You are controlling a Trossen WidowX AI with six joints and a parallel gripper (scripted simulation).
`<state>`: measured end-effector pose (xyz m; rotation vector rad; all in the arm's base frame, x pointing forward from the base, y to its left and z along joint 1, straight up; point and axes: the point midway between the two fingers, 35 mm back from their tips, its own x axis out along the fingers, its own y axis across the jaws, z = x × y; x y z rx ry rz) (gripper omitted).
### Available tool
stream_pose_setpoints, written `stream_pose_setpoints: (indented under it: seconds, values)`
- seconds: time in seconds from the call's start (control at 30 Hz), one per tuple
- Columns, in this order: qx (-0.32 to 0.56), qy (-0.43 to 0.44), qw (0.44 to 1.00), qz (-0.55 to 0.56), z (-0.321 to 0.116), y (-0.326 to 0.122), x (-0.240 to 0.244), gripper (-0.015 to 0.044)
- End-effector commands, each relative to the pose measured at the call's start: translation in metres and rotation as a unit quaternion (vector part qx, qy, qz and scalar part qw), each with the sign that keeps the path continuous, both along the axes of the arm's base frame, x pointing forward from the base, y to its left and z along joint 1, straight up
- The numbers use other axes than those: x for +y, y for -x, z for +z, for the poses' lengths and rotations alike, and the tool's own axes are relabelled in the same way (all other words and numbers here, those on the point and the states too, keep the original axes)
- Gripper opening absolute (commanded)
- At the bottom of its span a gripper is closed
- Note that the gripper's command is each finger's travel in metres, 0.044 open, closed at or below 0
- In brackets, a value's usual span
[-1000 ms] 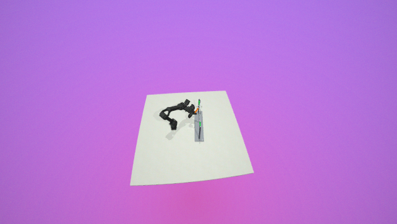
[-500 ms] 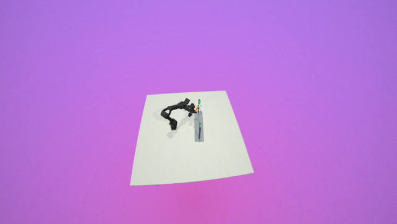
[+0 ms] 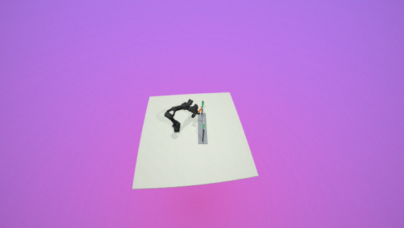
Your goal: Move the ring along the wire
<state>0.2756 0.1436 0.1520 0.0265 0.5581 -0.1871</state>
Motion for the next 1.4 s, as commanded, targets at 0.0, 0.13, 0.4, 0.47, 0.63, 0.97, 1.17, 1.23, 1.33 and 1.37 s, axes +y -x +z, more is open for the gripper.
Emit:
stream_pose_setpoints:
  seconds: [0.0,0.13,0.4,0.47,0.63,0.97,1.17,1.23,1.33,1.37]
  values:
    - [-0.001,0.002,1.0,-0.003,0.0,0.0,0.003,-0.015]
    - [-0.002,0.003,1.0,-0.003,0.0,0.0,0.007,-0.015]
    - [-0.004,0.003,1.0,-0.002,0.0,-0.001,0.015,-0.015]
    - [-0.004,0.003,1.0,-0.002,-0.001,-0.001,0.015,-0.015]
    - [-0.004,0.003,1.0,-0.002,-0.007,-0.001,0.015,-0.015]
    - [-0.004,0.004,1.0,-0.002,-0.018,-0.001,0.015,-0.015]
    - [-0.004,0.004,1.0,-0.002,-0.018,-0.001,0.015,-0.015]
    - [-0.004,0.004,1.0,-0.002,-0.018,-0.001,0.015,-0.015]
    - [-0.004,0.004,1.0,-0.002,-0.018,-0.001,0.015,-0.015]
    - [-0.004,0.004,1.0,-0.002,-0.018,-0.001,0.015,-0.015]
